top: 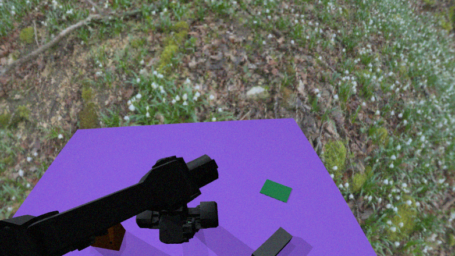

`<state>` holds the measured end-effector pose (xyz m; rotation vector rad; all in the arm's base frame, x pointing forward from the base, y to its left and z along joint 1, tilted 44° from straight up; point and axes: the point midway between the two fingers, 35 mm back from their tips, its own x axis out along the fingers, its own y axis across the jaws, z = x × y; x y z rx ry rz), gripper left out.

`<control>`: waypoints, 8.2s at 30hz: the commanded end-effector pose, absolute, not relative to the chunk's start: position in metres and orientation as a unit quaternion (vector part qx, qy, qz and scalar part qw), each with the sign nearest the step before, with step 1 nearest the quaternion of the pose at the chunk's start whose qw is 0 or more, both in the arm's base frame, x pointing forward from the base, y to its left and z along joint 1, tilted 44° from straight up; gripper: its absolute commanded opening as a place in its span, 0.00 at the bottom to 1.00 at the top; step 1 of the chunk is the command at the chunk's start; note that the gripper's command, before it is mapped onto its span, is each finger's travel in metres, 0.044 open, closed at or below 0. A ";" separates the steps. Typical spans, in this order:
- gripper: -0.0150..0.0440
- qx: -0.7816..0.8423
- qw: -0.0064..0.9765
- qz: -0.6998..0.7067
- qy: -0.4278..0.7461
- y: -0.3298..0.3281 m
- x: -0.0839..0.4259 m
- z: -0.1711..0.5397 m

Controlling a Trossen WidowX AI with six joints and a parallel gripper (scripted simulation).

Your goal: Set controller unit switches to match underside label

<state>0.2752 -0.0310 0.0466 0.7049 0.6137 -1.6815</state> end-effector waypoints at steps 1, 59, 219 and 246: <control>0.83 0.296 0.571 -0.719 0.265 -0.035 0.271 0.045; 0.83 0.295 0.571 -0.719 0.264 -0.079 0.262 0.044; 1.00 0.292 0.574 -0.716 0.271 -0.023 0.269 -0.059; 0.39 0.292 0.574 -0.716 0.271 -0.026 0.272 -0.059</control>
